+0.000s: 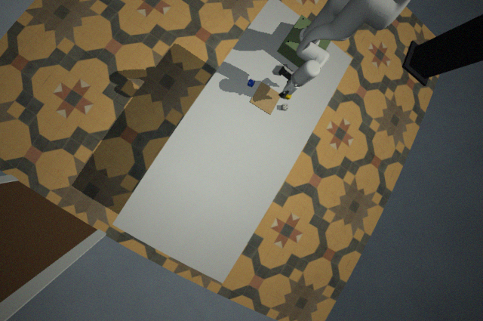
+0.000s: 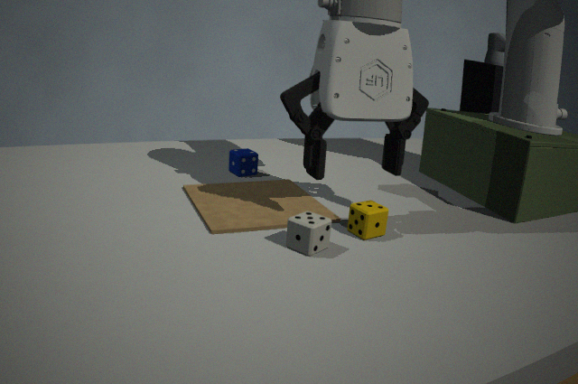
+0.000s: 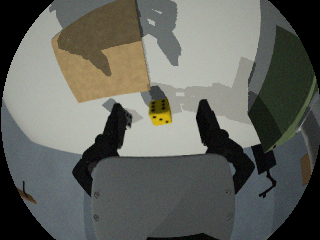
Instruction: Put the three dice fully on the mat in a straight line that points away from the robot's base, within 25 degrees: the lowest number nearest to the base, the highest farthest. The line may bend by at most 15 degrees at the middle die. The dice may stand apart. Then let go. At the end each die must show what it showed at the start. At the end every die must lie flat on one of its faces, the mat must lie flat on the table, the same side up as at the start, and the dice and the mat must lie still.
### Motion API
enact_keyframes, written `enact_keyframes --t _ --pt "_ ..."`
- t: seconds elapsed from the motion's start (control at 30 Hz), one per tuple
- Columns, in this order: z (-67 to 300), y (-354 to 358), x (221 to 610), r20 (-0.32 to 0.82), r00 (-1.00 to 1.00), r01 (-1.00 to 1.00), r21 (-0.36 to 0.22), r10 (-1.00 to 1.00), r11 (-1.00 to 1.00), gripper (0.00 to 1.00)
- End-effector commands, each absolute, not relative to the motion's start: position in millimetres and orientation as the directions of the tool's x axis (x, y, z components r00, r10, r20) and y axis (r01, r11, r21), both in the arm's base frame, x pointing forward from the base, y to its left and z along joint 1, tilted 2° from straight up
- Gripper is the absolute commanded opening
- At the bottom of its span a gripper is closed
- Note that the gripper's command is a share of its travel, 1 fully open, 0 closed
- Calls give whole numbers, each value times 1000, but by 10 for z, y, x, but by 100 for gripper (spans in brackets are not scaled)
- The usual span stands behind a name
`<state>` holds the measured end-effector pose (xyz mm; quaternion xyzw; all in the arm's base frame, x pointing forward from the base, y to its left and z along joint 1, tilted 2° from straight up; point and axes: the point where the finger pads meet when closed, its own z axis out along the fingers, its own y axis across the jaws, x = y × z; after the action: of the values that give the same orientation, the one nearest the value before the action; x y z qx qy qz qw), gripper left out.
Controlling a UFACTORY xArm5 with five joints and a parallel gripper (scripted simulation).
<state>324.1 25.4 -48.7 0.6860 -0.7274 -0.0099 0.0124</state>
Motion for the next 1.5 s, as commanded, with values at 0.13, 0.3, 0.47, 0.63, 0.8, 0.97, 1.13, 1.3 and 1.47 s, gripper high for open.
enact_keyframes --t 0.13,0.3,0.47,0.63,0.8,0.97,1.13,1.3,1.47 --pt "-483 288 3364 4 -59 -998 29 -998 59 100" --pt "-487 313 3507 4 -59 -998 29 -998 59 100" --pt "-496 360 3780 5 -59 -998 29 -998 59 100" --pt "-501 390 3949 5 -59 -998 29 -998 59 100" --pt "-502 394 3974 5 -59 -998 29 -998 59 100" --pt "-502 394 3974 5 -59 -998 29 -998 59 100" --pt "-502 394 3974 5 -59 -998 29 -998 59 100" --pt "-502 394 3974 5 -59 -998 29 -998 59 100" --pt "-502 394 3974 5 -59 -998 29 -998 59 100"
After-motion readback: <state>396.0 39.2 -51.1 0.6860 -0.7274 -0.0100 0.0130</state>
